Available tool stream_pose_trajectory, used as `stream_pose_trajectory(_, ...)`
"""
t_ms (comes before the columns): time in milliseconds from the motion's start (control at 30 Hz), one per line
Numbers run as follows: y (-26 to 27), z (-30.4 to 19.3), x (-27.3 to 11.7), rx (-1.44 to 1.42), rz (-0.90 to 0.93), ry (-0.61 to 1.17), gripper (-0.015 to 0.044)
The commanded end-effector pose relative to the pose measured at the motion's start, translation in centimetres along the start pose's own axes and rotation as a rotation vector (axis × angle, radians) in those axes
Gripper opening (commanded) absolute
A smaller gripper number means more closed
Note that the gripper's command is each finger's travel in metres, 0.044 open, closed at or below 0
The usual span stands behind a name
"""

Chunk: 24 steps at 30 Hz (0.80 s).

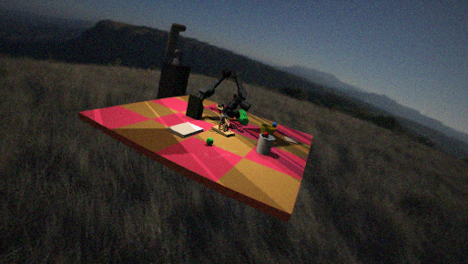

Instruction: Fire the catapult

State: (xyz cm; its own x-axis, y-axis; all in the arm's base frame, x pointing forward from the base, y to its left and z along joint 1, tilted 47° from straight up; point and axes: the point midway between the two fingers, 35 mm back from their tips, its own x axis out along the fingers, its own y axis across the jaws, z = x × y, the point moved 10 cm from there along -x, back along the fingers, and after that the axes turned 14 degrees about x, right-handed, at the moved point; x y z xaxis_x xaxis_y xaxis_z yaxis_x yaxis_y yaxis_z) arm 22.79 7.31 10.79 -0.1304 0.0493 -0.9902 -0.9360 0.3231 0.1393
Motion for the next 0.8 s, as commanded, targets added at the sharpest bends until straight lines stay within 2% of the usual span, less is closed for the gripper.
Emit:
stream_pose_trajectory(0,-0.1,-2.3,-6.6,-0.005,-0.026,-0.006,0.0000)
stream_pose_trajectory(67,0.1,-2.9,-8.1,-0.006,-0.028,-0.005,0.0000)
stream_pose_trajectory(167,0.1,-3.0,-8.2,-0.006,-0.028,-0.005,0.0000)
stream_pose_trajectory(200,-0.4,-2.2,-6.5,0.008,-0.027,-0.015,0.0026)
stream_pose_trajectory(700,-9.3,-2.3,-9.1,0.455,0.000,-0.225,0.0420)
stream_pose_trajectory(767,-10.6,-2.6,-9.3,0.516,0.007,-0.255,0.0440)
